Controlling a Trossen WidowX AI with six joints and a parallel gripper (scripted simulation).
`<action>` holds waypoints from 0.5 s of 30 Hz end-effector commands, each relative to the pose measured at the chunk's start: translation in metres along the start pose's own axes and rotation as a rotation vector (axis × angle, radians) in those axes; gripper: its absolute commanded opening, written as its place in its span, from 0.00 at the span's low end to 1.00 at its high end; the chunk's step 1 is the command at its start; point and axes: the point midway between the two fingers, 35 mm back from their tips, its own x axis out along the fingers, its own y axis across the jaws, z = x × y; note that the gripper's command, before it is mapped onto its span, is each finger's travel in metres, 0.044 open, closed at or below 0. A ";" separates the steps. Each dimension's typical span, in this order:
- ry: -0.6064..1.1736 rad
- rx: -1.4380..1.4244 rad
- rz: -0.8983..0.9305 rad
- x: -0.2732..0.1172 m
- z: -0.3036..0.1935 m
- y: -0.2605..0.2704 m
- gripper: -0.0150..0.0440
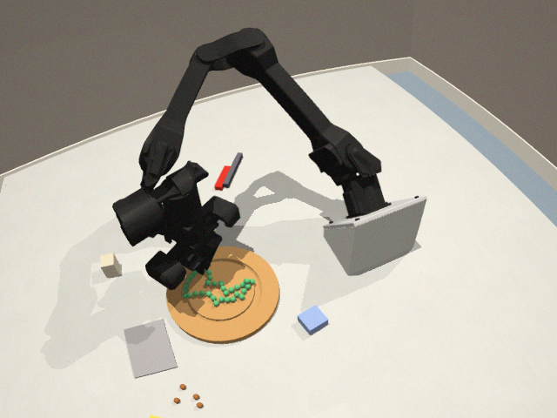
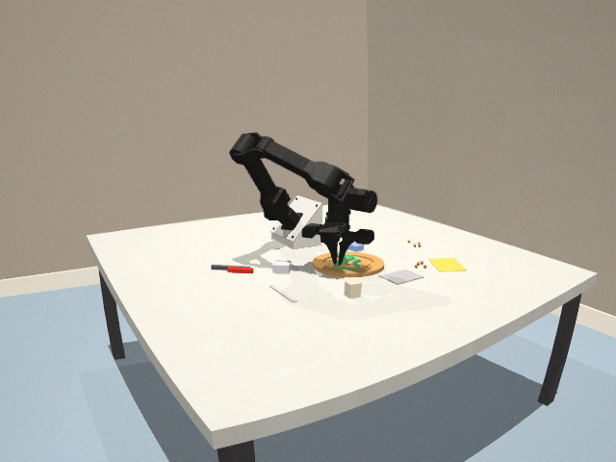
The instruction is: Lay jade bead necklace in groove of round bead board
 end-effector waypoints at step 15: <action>-0.005 -0.006 -0.004 -0.006 0.008 -0.014 0.25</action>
